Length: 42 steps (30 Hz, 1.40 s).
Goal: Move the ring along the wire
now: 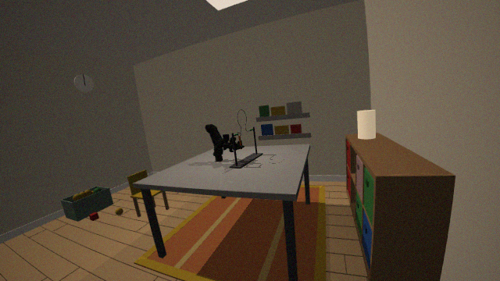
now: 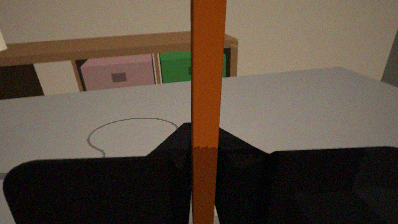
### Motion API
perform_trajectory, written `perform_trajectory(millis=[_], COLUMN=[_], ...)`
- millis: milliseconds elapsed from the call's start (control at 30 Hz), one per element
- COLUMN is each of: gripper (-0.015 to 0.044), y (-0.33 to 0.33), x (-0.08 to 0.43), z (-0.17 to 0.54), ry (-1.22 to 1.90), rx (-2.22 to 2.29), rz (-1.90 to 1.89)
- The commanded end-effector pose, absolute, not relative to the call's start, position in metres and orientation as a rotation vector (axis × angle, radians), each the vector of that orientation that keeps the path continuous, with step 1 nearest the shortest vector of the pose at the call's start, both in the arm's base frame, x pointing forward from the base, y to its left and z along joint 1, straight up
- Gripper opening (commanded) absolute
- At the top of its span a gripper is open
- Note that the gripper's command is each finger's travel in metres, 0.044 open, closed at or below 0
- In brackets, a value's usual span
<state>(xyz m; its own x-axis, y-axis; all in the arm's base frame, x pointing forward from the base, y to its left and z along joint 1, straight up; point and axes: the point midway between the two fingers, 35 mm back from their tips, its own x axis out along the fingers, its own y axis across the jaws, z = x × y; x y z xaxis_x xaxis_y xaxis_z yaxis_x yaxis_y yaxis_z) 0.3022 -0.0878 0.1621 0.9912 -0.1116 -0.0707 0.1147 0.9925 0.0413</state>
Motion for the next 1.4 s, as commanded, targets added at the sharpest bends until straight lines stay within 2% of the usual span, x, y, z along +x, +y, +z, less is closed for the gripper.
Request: perform_trajectory(millis=[0,733,1367], gripper=[-0.015,-0.015,-0.015], y=[-0.081,-0.022,0.03], x=[0.303,0.309,0.282], z=[0.163,0.176,0.22], ry=[0.065,0.043,0.283], rx=[0.074,0.429,0.86], rz=[-0.113,-0.092,0.057])
